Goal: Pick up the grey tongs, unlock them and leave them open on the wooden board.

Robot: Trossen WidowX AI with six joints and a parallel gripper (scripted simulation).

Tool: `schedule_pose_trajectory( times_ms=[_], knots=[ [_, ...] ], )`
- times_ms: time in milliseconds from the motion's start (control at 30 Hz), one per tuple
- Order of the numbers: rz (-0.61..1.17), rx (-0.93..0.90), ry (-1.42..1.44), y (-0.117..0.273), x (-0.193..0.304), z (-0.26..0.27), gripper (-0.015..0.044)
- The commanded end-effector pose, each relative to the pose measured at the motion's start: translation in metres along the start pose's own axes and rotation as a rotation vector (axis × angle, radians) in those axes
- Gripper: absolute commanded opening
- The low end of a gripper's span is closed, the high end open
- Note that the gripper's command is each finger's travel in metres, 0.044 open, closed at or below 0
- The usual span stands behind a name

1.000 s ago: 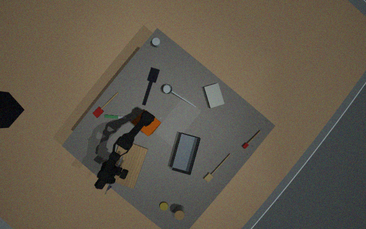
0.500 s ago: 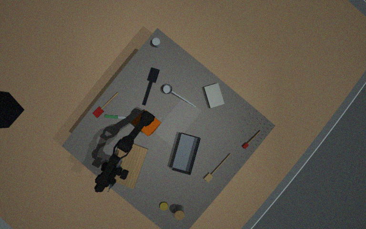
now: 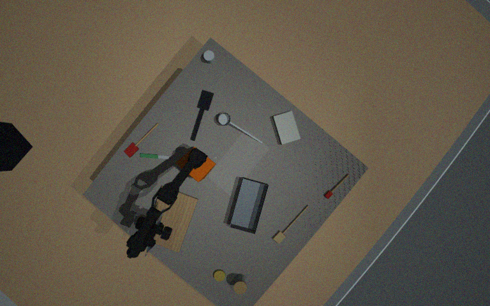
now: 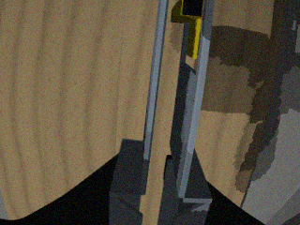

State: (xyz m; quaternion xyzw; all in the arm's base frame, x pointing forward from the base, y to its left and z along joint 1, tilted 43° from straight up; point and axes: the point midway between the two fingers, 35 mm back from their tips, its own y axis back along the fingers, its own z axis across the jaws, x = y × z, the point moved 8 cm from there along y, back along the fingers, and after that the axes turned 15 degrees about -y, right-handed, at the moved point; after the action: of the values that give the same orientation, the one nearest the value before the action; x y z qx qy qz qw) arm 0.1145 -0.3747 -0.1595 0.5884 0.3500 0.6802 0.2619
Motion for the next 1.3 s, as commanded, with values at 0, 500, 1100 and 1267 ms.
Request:
schedule_pose_trajectory(
  times_ms=[0,500,1100,1267],
  knots=[
    [-0.015,0.003,0.005,-0.001,-0.002,0.000,-0.0150],
    [-0.027,0.002,0.005,-0.026,-0.001,0.000,-0.0150],
    [-0.041,0.002,0.005,-0.054,0.002,-0.001,-0.0150],
    [-0.044,0.002,0.005,-0.060,0.004,-0.001,-0.0150]
  ],
)
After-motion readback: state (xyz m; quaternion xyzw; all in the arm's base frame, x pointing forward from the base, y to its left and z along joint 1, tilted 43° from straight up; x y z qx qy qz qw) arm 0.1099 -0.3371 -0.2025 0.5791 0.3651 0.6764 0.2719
